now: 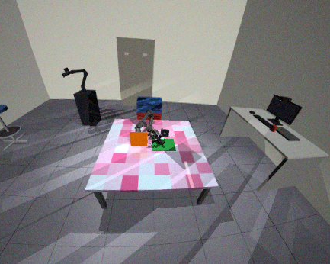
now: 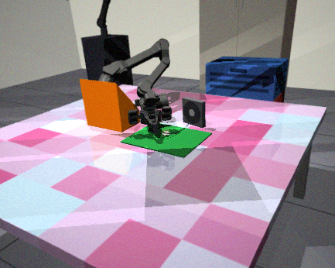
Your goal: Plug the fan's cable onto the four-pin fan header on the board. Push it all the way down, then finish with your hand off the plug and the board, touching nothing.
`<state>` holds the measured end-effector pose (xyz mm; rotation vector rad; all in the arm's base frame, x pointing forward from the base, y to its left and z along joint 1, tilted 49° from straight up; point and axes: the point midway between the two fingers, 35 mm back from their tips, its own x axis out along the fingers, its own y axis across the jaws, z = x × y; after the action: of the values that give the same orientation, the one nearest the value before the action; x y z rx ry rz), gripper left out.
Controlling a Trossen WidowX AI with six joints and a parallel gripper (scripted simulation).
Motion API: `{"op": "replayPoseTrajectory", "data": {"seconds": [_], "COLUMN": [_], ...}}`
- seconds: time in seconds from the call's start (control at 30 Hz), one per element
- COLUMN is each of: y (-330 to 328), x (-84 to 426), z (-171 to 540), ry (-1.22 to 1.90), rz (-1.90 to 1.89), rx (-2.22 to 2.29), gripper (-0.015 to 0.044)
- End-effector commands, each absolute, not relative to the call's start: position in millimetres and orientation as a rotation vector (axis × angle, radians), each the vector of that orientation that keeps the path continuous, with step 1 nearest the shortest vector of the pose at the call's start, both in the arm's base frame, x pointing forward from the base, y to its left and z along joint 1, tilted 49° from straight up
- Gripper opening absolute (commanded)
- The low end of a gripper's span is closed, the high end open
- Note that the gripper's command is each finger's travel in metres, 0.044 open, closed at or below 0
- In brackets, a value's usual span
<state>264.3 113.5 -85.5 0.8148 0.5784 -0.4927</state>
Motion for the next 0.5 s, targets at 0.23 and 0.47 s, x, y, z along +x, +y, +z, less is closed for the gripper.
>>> {"op": "replayPoseTrajectory", "data": {"seconds": [0.23,0.47], "y": [119.6,123.7], "x": [263.3,262.6], "z": [-93.1,-96.5], "ry": [0.578,0.578], "rz": [-0.499,-0.499], "rx": [0.81,0.81], "gripper": [0.0,0.0]}}
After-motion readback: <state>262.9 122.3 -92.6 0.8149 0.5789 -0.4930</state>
